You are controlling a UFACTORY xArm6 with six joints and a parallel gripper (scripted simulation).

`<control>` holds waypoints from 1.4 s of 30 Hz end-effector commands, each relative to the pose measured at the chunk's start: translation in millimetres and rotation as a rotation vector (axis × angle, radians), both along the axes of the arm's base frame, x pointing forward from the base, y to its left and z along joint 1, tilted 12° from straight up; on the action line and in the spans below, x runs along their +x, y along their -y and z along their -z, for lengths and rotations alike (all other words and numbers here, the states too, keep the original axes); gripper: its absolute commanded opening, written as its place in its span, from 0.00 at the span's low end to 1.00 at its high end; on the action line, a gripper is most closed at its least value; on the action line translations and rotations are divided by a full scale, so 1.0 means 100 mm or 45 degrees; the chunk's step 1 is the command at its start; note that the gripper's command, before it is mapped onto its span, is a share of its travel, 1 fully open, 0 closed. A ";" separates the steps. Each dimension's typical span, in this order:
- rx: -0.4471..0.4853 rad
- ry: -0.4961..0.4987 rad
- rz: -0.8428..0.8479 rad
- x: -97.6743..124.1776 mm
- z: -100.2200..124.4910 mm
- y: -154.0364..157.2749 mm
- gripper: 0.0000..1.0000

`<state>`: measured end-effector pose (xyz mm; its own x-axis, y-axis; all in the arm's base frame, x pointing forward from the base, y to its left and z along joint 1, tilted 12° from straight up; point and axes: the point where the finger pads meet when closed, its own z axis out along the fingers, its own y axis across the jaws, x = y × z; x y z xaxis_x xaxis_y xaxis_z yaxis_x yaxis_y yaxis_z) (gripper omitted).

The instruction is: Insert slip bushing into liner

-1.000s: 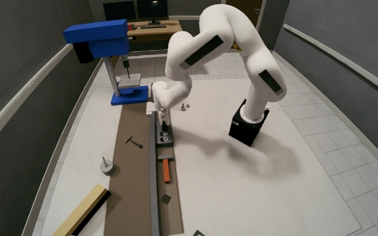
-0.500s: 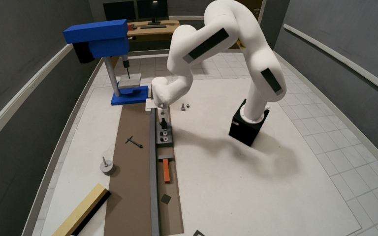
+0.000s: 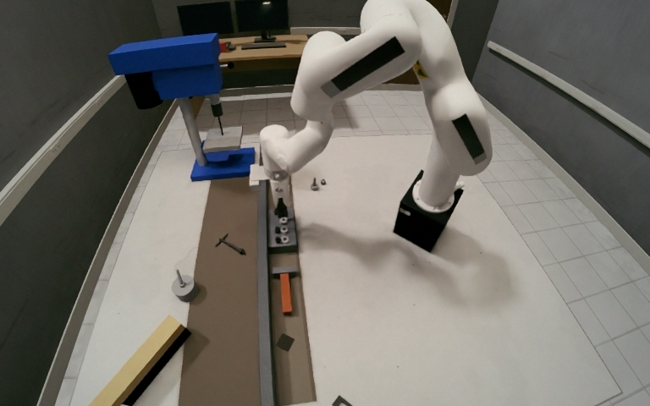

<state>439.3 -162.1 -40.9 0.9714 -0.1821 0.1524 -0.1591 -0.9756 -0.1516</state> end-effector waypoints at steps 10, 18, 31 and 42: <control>-0.002 0.004 0.001 -0.02 -0.19 0.03 0.36; -0.002 0.004 0.001 -0.05 -0.35 0.05 0.36; -0.002 0.003 0.001 -0.07 -0.47 0.06 0.36; -0.002 0.003 0.001 -0.07 -0.47 0.06 0.36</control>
<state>431.2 -167.7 4.5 0.9715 -0.1821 0.1517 -0.1593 -0.9756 -0.1513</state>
